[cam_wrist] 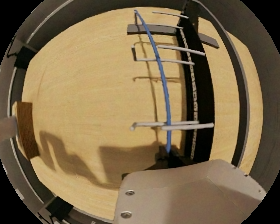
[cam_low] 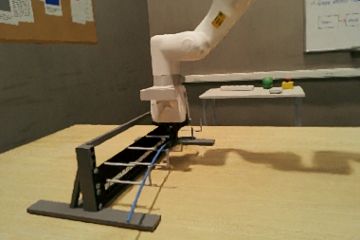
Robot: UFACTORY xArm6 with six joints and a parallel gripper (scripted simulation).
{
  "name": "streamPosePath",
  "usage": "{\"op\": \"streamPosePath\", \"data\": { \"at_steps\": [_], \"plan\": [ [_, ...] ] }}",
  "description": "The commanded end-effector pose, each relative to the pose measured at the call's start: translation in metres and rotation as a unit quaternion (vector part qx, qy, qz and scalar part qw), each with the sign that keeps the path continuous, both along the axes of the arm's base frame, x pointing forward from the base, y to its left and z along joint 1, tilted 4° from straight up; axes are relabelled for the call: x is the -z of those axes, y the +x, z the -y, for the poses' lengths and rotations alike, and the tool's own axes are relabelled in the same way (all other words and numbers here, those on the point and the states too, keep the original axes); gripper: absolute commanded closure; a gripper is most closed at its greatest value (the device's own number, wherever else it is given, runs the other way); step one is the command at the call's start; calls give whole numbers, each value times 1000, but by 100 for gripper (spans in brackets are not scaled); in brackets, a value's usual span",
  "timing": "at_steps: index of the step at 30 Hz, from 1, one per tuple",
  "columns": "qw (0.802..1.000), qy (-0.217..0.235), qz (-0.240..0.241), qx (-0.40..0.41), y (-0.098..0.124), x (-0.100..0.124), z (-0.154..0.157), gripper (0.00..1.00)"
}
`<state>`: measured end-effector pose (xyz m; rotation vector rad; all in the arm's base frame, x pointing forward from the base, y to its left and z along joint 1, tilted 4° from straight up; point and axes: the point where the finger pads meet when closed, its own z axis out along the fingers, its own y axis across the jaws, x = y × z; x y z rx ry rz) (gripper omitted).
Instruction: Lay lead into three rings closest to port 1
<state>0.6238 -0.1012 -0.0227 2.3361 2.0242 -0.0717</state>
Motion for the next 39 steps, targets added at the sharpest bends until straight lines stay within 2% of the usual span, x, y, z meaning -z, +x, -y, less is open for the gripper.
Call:
{"op": "streamPosePath", "data": {
  "at_steps": [1, 31, 32, 39],
  "plan": [
    [1000, 0, 2, 0, 8, -3, 1, 100],
    [1000, 0, 2, 0, 12, -3, 2, 100],
    [1000, 0, 2, 0, 12, -3, 2, 67],
    [1000, 0, 2, 0, 12, -3, 2, 67]
  ]
}}
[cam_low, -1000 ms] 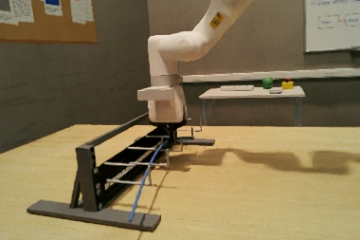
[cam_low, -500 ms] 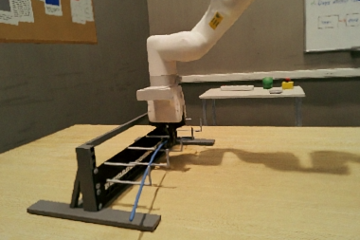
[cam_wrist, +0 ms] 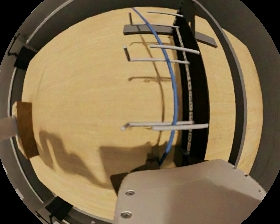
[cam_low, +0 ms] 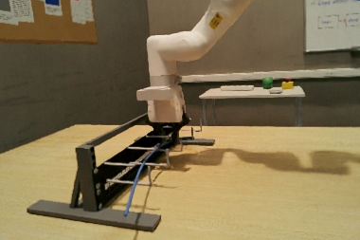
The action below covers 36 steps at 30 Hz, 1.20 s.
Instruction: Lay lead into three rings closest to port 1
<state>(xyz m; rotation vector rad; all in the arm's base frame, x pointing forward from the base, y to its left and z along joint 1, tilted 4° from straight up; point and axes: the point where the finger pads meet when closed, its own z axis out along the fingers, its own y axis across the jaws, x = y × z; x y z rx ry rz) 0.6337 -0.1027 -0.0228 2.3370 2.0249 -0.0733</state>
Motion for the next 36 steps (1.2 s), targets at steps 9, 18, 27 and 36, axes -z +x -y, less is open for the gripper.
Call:
{"op": "streamPosePath", "data": {
  "at_steps": [9, 18, 27, 36],
  "plan": [
    [1000, 0, 3, 0, 2, -3, 0, 67],
    [1000, 0, 3, 0, 2, -3, 0, 67],
    [1000, 0, 3, 0, 2, -3, 0, 67],
    [1000, 0, 3, 0, 2, -6, 0, 67]
  ]
}}
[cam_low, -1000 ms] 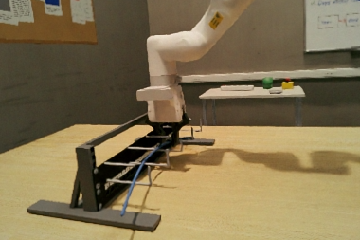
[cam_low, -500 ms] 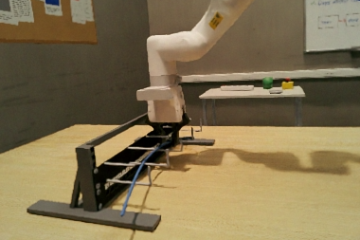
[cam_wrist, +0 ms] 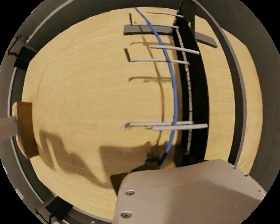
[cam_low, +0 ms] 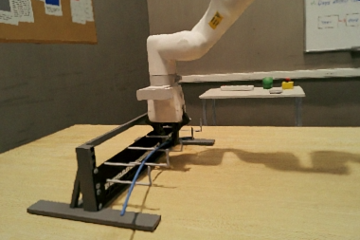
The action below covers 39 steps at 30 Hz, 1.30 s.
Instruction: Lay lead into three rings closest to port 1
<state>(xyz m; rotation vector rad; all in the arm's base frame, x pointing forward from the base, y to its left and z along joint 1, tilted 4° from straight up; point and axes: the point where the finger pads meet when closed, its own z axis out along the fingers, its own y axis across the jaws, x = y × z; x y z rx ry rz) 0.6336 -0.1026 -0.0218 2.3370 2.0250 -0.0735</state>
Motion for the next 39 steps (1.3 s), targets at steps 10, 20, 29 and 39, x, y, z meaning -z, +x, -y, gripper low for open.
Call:
{"op": "streamPosePath", "data": {
  "at_steps": [10, 20, 29, 39],
  "plan": [
    [1000, 0, 3, 0, 2, -29, -2, 67],
    [1000, 0, 3, 0, 2, -60, -4, 67],
    [1000, 0, 3, 0, 2, -85, -5, 67],
    [1000, 0, 3, 0, 2, -91, -6, 67]
  ]
}}
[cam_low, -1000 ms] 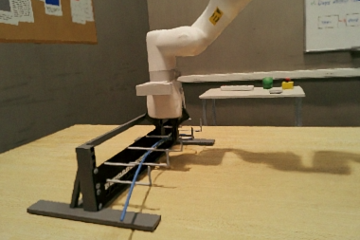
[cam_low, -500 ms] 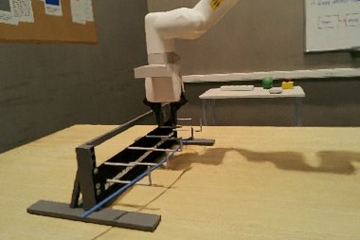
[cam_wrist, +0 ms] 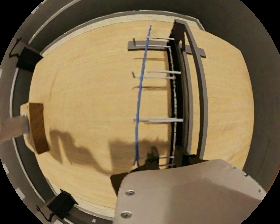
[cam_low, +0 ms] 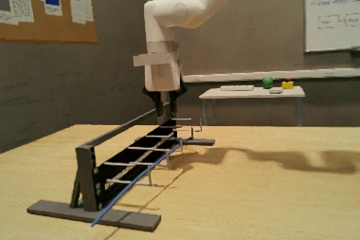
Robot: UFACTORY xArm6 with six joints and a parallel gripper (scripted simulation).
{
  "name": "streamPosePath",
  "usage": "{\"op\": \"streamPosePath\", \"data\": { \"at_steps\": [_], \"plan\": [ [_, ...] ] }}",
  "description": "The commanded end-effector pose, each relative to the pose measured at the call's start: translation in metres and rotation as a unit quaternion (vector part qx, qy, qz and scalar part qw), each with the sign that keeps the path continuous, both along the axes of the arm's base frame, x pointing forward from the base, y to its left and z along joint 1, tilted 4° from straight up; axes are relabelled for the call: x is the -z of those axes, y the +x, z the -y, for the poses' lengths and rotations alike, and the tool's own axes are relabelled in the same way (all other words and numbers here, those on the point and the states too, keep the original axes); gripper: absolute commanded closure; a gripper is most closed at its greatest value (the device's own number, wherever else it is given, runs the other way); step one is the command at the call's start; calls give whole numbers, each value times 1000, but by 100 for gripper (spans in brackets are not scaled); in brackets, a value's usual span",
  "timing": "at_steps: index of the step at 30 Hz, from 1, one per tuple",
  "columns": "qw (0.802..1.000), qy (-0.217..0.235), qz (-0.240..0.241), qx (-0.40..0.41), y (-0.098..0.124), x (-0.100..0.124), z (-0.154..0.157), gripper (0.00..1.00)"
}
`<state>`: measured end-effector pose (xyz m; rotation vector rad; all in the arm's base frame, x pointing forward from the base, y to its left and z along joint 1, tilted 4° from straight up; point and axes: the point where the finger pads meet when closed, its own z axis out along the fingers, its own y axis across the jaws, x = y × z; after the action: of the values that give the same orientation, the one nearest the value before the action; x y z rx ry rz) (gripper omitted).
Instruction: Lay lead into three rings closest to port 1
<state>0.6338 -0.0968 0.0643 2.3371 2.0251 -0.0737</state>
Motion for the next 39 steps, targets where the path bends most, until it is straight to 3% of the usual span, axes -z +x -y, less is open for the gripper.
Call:
{"op": "streamPosePath", "data": {
  "at_steps": [1, 2, 3, 39],
  "plan": [
    [1000, 0, 3, 0, 2, -5, 0, 67],
    [1000, 0, 3, 0, 2, -5, 0, 67],
    [1000, 0, 3, 0, 2, -5, 0, 100],
    [1000, 0, 3, 0, 2, -5, 0, 100]
  ]
}}
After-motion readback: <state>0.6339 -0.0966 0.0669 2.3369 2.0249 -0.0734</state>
